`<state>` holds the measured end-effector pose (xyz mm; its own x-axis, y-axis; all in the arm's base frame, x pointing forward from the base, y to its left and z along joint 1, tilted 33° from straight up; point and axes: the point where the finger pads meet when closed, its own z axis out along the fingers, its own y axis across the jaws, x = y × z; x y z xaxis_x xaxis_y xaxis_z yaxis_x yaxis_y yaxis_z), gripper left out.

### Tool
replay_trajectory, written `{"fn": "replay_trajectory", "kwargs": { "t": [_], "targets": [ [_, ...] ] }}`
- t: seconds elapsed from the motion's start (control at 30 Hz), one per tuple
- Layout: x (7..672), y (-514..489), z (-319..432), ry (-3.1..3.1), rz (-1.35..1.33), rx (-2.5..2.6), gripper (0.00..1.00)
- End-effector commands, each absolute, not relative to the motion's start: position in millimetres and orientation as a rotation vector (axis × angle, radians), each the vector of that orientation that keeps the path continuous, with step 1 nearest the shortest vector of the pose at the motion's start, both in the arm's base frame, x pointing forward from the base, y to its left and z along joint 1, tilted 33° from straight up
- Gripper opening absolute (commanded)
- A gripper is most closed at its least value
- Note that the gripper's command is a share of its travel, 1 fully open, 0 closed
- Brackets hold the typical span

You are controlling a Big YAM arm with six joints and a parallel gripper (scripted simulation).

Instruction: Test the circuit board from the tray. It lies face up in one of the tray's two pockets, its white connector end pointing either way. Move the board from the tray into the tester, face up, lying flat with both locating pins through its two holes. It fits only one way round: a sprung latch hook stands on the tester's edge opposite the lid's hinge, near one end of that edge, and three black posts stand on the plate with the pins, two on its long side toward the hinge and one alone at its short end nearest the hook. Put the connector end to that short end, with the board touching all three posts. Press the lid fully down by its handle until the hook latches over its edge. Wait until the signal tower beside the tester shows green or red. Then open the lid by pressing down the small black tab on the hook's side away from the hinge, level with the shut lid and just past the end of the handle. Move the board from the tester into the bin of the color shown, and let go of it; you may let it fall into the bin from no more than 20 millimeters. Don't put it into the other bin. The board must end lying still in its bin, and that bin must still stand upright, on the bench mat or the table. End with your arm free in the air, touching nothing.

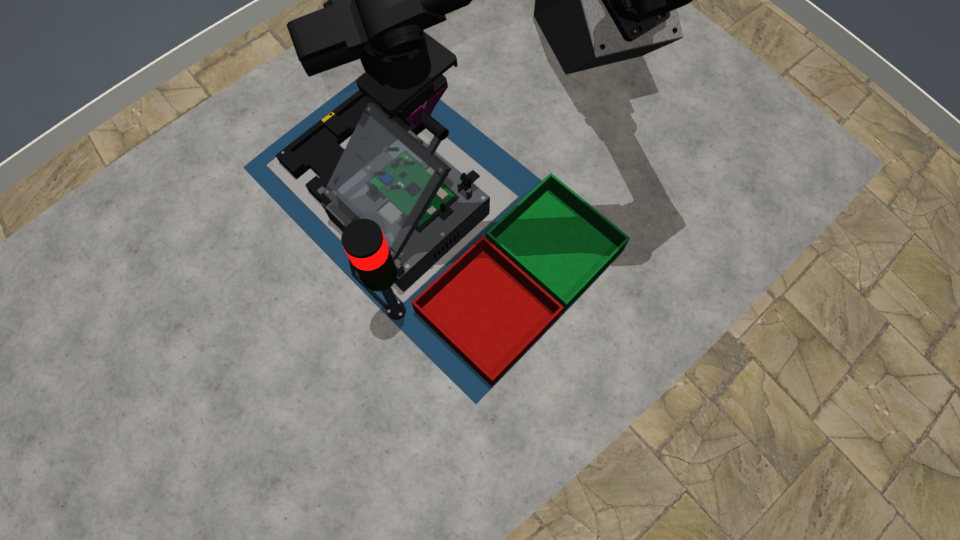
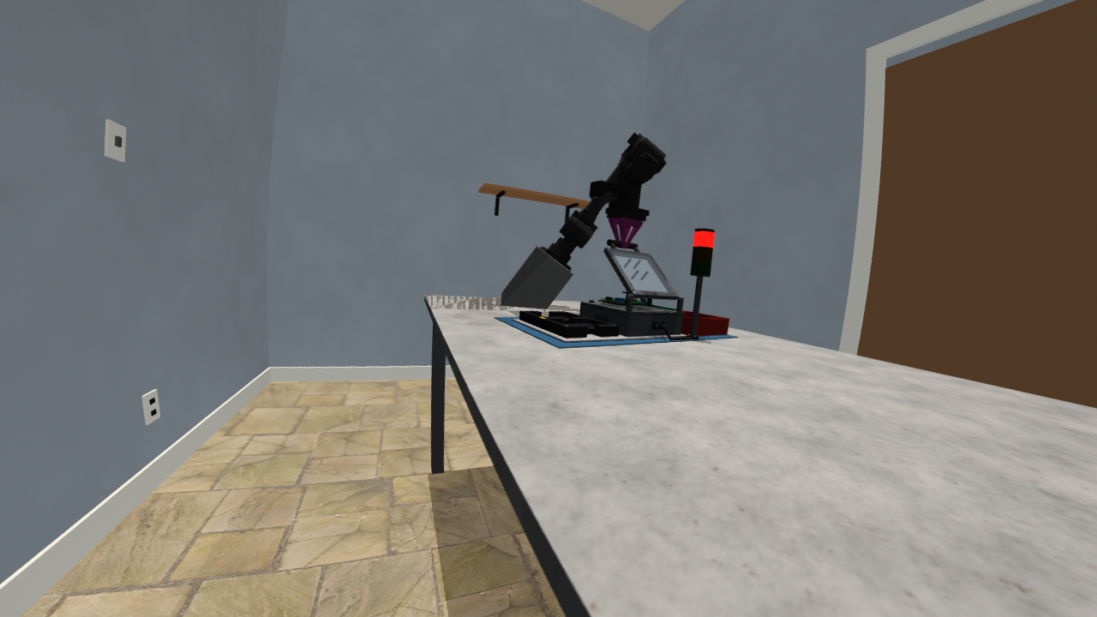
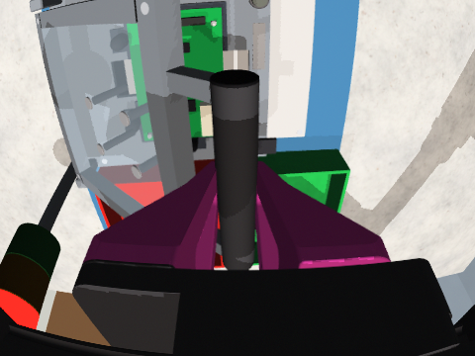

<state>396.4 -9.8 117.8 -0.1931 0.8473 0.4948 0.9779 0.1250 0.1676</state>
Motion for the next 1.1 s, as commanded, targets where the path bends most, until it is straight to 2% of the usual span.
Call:
{"fn": "replay_trajectory", "kwargs": {
  "t": [0.0, 1.07],
  "targets": [
    [444, -34, 168, -2.157, -0.793, -1.860, 0.00],
    [455, -37, 183, -2.192, -0.828, -1.865, 0.00]
  ]
}}
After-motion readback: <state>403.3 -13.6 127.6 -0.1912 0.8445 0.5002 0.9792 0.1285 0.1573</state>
